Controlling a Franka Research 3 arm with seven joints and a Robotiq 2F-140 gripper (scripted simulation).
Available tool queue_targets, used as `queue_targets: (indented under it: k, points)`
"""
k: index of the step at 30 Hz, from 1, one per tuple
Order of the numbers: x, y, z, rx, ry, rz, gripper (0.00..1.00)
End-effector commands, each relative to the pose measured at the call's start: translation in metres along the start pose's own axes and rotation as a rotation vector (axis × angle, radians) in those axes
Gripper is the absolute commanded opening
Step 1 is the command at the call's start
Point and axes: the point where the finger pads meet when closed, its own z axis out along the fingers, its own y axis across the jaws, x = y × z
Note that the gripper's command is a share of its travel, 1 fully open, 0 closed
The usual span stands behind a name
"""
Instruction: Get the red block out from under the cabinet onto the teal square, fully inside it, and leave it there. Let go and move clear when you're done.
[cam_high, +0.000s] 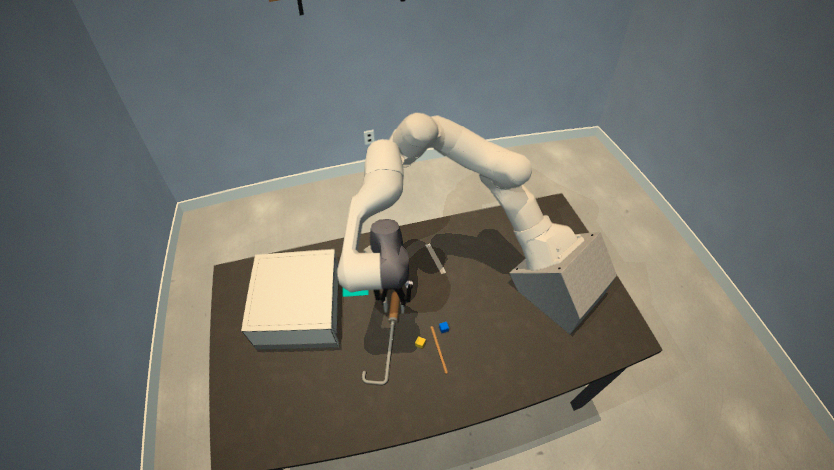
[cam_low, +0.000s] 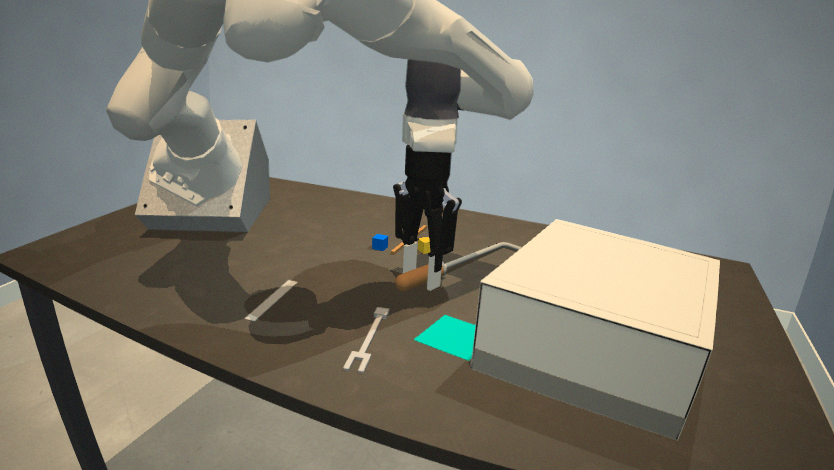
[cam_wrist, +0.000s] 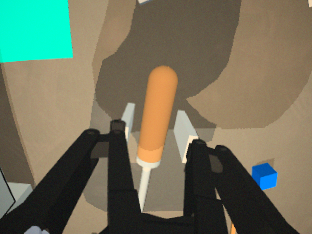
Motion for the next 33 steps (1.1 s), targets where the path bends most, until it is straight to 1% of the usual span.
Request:
queue_targets:
  k: [1,15,16,33]
  points:
    - [0.0005,0.0004,0.002,-0.001,0.0,0.004,0.34]
    - [0.0005,0.0004,0.002,-0.001,0.0,0.004,0.34]
    - [0.0005,0.0004,0.002,-0.001,0.0,0.004,0.0]
    - [0.0005,0.0004,0.002,-0.001,0.0,0.004,0.0]
